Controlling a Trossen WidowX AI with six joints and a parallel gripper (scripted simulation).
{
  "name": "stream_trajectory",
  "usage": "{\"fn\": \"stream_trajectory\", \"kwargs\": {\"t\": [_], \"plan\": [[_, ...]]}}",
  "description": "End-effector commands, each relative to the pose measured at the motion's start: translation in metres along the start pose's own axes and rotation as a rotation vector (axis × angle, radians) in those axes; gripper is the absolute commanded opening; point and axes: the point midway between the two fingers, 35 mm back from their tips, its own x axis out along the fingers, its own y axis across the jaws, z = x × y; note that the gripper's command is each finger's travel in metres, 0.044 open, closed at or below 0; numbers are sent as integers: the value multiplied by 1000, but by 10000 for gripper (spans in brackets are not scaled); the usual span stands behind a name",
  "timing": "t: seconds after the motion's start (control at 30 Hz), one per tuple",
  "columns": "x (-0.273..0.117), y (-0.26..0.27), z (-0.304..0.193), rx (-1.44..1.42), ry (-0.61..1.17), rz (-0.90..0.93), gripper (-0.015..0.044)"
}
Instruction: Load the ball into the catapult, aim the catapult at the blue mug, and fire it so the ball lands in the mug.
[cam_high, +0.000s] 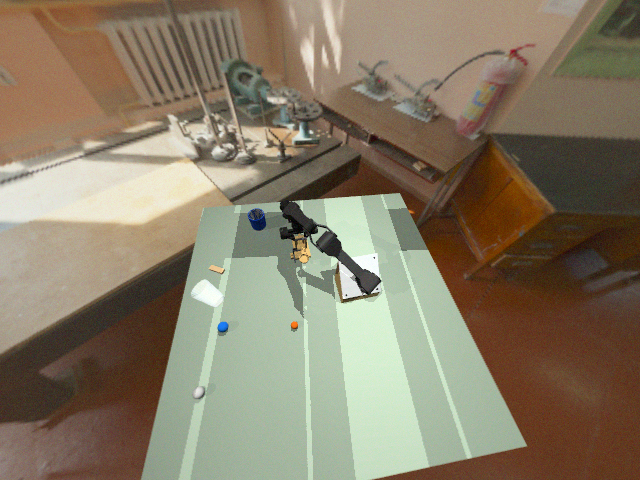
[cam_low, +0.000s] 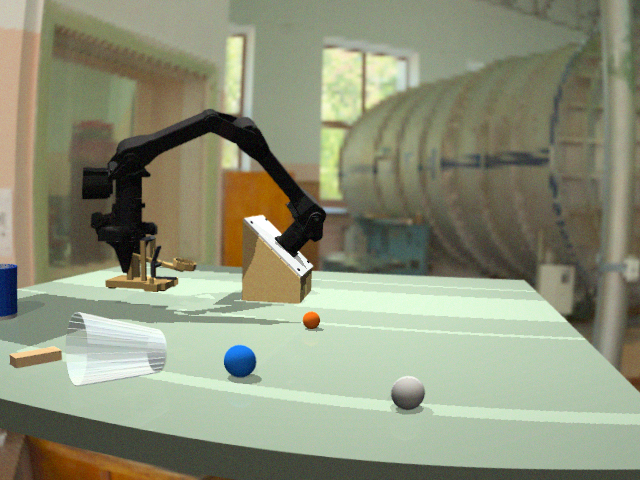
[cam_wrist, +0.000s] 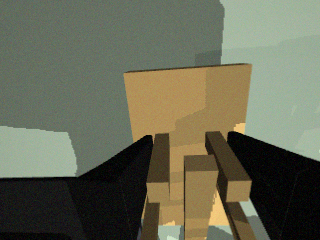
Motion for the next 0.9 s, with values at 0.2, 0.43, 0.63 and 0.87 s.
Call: {"fn": "stream_trajectory", "kwargs": {"t": [0.2,0.43,0.63,0.87], "plan": [[-5,5,2,-351,-12,8,0],[-4,13,2,-592,-13,8,0],[-4,26,-2,-746,-14,8,0],[-4,27,-3,-746,-14,8,0]]}}
